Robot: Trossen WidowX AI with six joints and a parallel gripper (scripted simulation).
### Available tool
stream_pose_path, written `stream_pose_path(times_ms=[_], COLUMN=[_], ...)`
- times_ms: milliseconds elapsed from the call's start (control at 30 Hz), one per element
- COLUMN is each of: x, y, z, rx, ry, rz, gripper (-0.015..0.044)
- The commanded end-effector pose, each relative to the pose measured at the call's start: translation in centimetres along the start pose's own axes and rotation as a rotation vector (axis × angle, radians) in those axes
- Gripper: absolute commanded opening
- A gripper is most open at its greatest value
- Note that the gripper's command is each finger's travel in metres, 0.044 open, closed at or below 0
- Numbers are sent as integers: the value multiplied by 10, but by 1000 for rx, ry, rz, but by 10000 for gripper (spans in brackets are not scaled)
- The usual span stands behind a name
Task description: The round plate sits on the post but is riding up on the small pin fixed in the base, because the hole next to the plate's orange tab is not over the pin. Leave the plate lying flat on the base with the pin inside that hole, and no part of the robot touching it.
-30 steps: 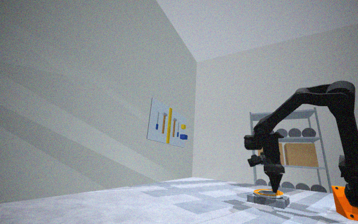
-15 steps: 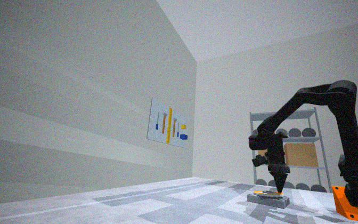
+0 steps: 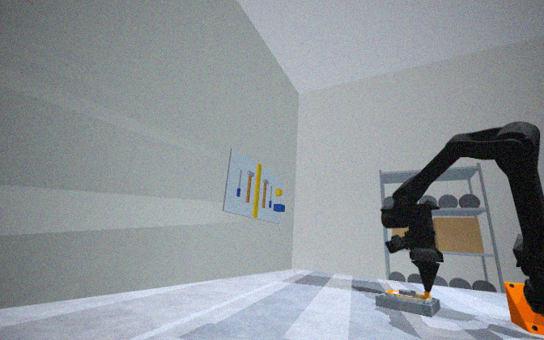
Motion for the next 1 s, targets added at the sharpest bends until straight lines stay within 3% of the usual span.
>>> stream_pose_path(times_ms=[0, 433, 967], x=[-1, -2, -2], y=[1, -41, -35], z=[-3, -2, -3], rx=[-3, -5, -2], ry=[-1, 0, 3], rz=[-2, -1, -1], gripper=[0, 0, 0])
Point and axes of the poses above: the point midway between the two fingers, 35 mm back from their tips, its own y axis out along the fingers, its own z axis across the jaws, x = y × z, the point moved 9 cm from there along -y, back along the fingers, and after that the axes turned 6 degrees about y, right-handed, at the moved point
